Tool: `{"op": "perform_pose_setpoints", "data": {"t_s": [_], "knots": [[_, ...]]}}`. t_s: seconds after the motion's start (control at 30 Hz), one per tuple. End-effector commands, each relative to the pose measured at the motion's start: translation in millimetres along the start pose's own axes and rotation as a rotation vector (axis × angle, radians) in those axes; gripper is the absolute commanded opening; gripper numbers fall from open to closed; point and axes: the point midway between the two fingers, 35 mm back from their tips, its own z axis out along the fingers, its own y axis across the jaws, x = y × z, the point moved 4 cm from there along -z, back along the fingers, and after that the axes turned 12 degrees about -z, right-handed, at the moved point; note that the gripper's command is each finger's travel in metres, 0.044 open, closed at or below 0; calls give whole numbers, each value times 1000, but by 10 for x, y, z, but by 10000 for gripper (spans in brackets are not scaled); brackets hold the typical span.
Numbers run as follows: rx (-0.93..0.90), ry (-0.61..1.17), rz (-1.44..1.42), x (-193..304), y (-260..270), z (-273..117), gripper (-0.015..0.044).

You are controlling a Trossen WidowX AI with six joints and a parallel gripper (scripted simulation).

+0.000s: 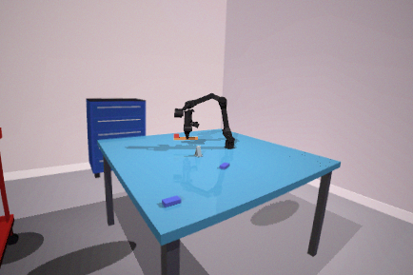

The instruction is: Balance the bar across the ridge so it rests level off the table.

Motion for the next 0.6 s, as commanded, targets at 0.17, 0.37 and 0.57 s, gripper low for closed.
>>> {"op": "perform_pose_setpoints", "data": {"t_s": [0.17,0.37,0.57], "knots": [[-1,5,-3,-7,-5,-263,0],[-2,5,-3,-26,-13,-418,0],[-2,5,-1,-45,-26,-530,0]]}}
